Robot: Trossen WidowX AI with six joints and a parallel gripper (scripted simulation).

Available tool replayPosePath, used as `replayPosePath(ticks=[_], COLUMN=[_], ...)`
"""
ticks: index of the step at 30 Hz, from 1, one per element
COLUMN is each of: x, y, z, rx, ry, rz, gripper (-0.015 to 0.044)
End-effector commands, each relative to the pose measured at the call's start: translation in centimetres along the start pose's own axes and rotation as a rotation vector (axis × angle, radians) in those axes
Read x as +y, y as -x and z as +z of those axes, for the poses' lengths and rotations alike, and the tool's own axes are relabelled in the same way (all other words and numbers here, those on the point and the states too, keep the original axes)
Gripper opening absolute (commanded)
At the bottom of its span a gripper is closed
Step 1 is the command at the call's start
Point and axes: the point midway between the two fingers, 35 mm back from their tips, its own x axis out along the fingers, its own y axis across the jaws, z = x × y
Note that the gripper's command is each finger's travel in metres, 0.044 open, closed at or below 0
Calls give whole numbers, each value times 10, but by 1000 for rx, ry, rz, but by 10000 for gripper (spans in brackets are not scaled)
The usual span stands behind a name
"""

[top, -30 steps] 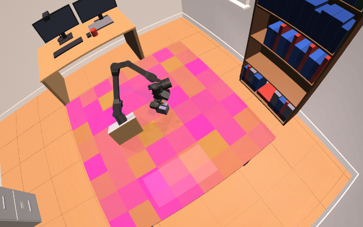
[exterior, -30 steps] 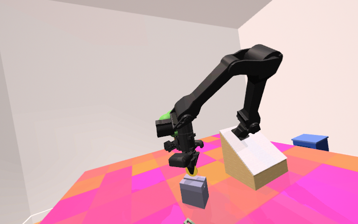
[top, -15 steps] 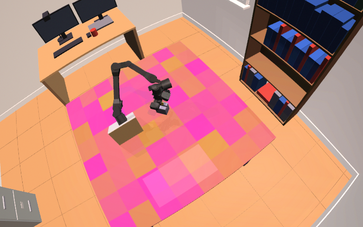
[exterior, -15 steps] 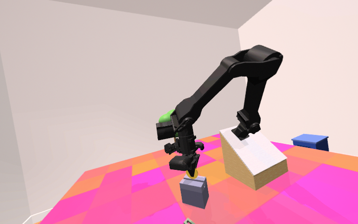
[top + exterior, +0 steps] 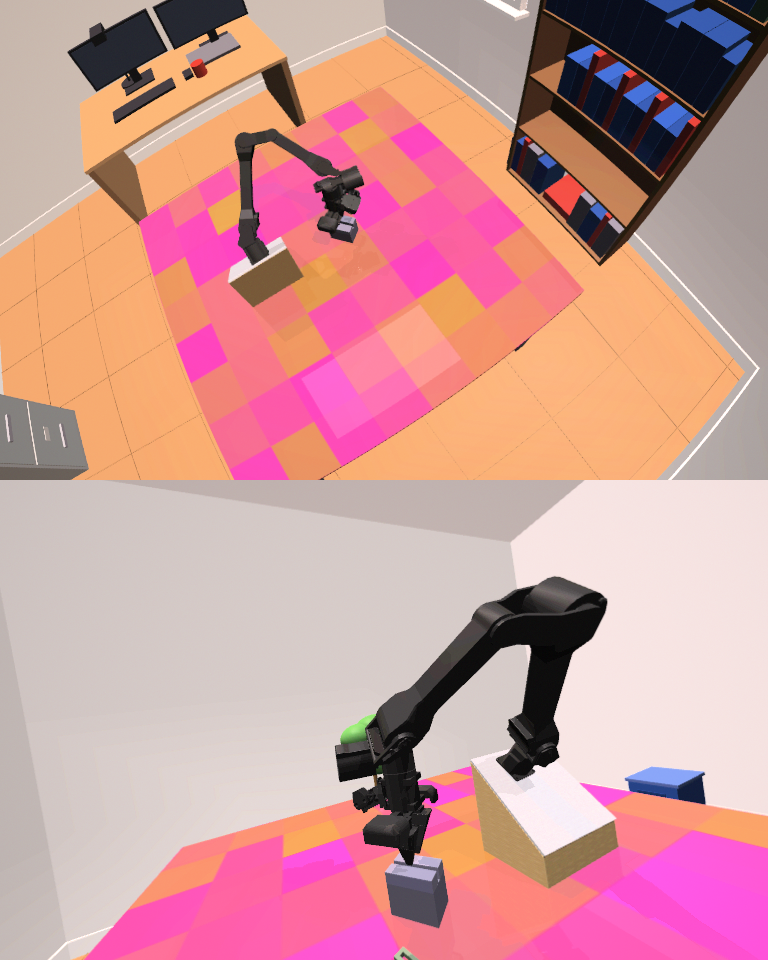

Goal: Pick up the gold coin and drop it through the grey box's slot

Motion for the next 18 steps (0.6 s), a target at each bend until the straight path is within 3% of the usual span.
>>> replayPosePath(ticks=[1,3,12,14,18], x=[0,0,0,-1,-2], y=[0,0,21,43,56], z=[0,0,0,-1,-3], rx=[0,0,0,4,7], ry=[1,1,-1,-4,-6], rz=[0,0,-1,-1,0], gripper=[161,161,397,440,440])
